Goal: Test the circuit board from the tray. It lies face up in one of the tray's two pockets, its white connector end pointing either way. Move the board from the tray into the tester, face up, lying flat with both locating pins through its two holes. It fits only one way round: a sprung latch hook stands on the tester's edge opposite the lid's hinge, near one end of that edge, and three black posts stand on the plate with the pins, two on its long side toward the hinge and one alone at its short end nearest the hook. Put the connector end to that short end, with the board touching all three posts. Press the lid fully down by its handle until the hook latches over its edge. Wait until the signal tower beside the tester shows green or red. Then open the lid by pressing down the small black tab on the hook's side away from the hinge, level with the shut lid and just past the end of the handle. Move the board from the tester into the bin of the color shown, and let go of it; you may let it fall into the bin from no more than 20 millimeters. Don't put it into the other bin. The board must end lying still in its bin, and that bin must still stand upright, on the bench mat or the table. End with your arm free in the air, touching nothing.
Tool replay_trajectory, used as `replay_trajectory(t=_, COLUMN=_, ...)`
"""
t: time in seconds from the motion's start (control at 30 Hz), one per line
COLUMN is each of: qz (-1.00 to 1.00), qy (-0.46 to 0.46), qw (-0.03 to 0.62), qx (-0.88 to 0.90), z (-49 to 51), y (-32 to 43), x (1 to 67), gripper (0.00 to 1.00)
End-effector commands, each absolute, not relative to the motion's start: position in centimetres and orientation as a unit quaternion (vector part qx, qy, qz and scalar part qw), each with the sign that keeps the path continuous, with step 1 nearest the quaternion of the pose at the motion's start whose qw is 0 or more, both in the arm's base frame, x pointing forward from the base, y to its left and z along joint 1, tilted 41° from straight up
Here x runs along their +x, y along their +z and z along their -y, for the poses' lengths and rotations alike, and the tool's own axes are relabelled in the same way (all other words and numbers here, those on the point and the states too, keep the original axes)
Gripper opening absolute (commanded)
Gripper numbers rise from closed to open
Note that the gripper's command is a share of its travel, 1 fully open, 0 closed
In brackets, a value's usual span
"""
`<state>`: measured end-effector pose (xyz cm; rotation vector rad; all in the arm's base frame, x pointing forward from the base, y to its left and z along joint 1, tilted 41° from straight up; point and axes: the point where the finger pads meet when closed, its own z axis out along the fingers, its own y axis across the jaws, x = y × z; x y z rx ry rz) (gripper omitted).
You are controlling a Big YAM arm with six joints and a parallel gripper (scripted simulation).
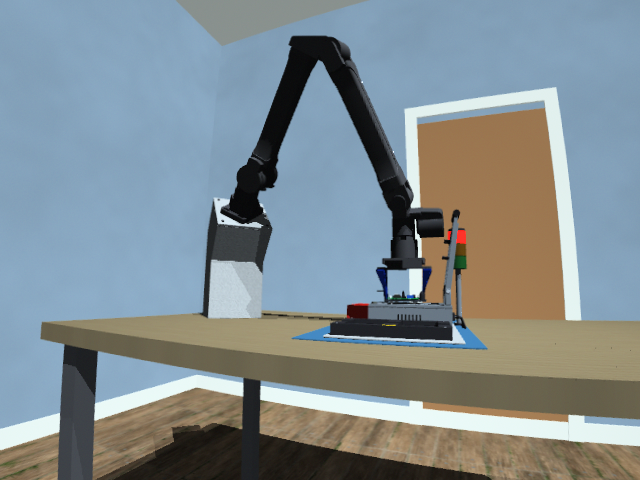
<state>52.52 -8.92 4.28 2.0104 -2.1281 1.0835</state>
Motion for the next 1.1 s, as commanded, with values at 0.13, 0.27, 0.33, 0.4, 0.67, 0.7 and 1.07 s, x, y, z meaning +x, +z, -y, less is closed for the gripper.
replay_trajectory(t=0.13, qz=0.677, qy=0.354, qw=-0.004, qx=0.645, z=7.90, y=5.60, x=53.56, gripper=0.92)
replay_trajectory(t=0.27, qz=0.677, qy=0.354, qw=-0.004, qx=0.645, z=7.90, y=5.60, x=53.56, gripper=0.92)
replay_trajectory(t=0.33, qz=0.677, qy=0.354, qw=-0.004, qx=0.645, z=7.90, y=5.60, x=53.56, gripper=0.92)
replay_trajectory(t=0.4, qz=0.677, qy=0.354, qw=-0.004, qx=0.645, z=7.90, y=5.60, x=53.56, gripper=0.92)
replay_trajectory(t=0.67, qz=0.677, qy=0.354, qw=-0.004, qx=0.645, z=7.84, y=5.62, x=53.57, gripper=0.92)
replay_trajectory(t=0.7, qz=0.677, qy=0.354, qw=-0.004, qx=0.645, z=7.81, y=5.64, x=53.58, gripper=0.92)
replay_trajectory(t=1.07, qz=0.677, qy=0.356, qw=-0.007, qx=0.645, z=7.55, y=5.90, x=53.76, gripper=0.92)
